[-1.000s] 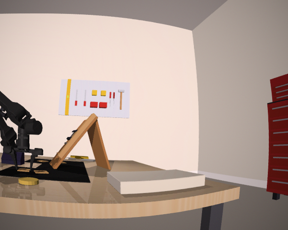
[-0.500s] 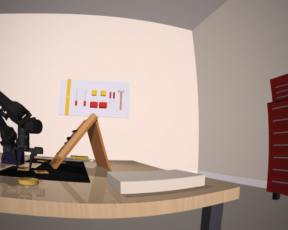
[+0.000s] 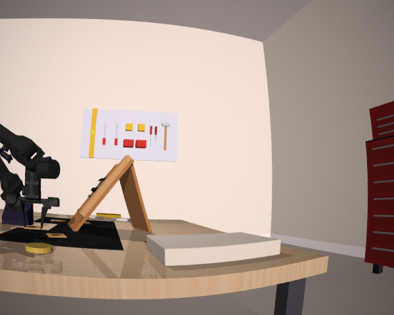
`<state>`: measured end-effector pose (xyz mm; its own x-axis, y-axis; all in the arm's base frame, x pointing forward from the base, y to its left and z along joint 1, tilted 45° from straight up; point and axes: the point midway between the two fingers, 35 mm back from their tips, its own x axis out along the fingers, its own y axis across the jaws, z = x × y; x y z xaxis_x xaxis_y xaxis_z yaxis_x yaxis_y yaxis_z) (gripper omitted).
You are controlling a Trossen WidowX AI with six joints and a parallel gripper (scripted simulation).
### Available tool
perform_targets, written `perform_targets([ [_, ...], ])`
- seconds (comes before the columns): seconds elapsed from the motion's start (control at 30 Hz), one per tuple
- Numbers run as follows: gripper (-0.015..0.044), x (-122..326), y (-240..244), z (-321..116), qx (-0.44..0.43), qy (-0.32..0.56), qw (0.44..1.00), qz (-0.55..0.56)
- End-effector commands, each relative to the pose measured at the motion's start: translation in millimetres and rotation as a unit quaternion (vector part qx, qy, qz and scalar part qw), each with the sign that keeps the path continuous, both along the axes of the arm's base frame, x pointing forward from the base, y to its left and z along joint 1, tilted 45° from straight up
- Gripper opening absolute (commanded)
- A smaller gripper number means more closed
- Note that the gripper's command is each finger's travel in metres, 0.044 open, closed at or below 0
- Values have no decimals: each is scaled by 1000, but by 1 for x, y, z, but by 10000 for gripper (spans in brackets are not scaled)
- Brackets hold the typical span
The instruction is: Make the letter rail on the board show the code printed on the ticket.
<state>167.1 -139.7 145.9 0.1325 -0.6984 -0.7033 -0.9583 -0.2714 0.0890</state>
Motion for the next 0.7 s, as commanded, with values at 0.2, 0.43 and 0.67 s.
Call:
perform_targets([
  [0.2,0,-1,6,5,-2,0,1000,-2],
  [0.43,0,1,9,6,1,-3,1000,-1],
  [0.67,0,17,17,5,12,-40,999,-11],
])
